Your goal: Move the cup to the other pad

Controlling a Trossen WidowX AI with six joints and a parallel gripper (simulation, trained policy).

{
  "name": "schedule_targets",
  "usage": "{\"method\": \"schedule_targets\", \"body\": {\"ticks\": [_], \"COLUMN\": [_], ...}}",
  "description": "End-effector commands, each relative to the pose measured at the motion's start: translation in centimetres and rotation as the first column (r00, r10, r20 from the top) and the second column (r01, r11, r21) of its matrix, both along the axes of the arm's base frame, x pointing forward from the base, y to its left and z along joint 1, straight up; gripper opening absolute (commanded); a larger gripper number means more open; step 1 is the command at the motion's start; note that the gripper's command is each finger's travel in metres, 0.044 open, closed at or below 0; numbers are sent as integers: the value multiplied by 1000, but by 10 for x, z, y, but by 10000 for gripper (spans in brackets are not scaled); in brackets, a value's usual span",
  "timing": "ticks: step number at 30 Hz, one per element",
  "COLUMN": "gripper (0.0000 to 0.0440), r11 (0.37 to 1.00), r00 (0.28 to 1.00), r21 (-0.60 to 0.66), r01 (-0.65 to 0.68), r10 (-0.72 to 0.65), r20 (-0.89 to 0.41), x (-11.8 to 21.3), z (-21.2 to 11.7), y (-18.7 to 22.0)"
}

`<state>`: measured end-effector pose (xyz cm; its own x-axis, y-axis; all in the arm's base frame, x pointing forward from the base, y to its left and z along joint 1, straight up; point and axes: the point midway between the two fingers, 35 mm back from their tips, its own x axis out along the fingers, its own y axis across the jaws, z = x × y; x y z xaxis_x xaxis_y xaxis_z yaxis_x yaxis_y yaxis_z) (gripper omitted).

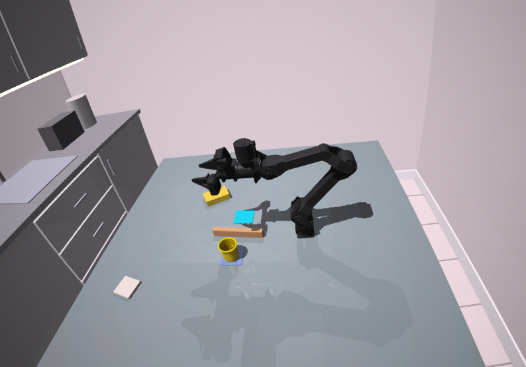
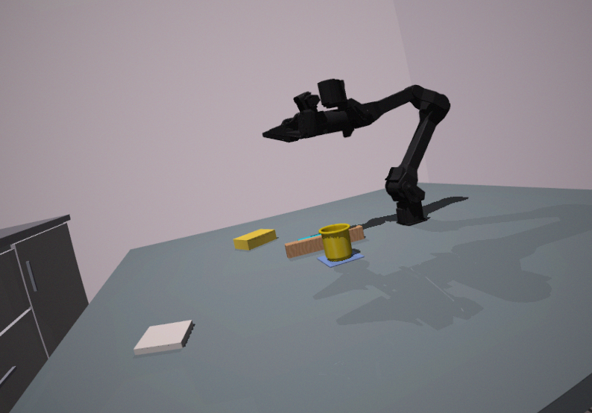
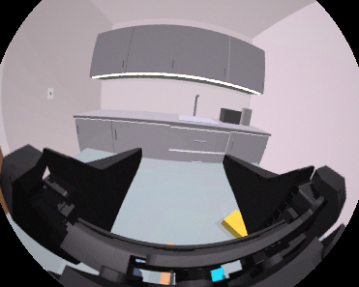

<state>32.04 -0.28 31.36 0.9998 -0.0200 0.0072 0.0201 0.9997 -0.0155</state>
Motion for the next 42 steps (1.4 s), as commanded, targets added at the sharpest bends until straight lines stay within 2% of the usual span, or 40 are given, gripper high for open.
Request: {"method": "schedule_targets", "body": {"ticks": [1, 12, 14, 17, 22, 24, 42], "gripper": [374, 86, 55, 64, 129, 141, 126], "r11": [1000, 999, 998, 997, 992, 989, 945], "r00": [1000, 998, 996, 993, 985, 981, 916], "r21": [0, 22, 34, 57, 105, 125, 320], "r01": [-4, -39, -44, -55, -73, -78, -63], "r10": [4, 40, 46, 61, 87, 98, 182], "r20": [-1, -55, -74, -102, -146, -165, -359], "x": [0, -1, 0, 1, 3, 3, 6], "z": [1, 4, 4, 3, 5, 5, 4], "y": [1, 11, 13, 17, 25, 28, 57]}}
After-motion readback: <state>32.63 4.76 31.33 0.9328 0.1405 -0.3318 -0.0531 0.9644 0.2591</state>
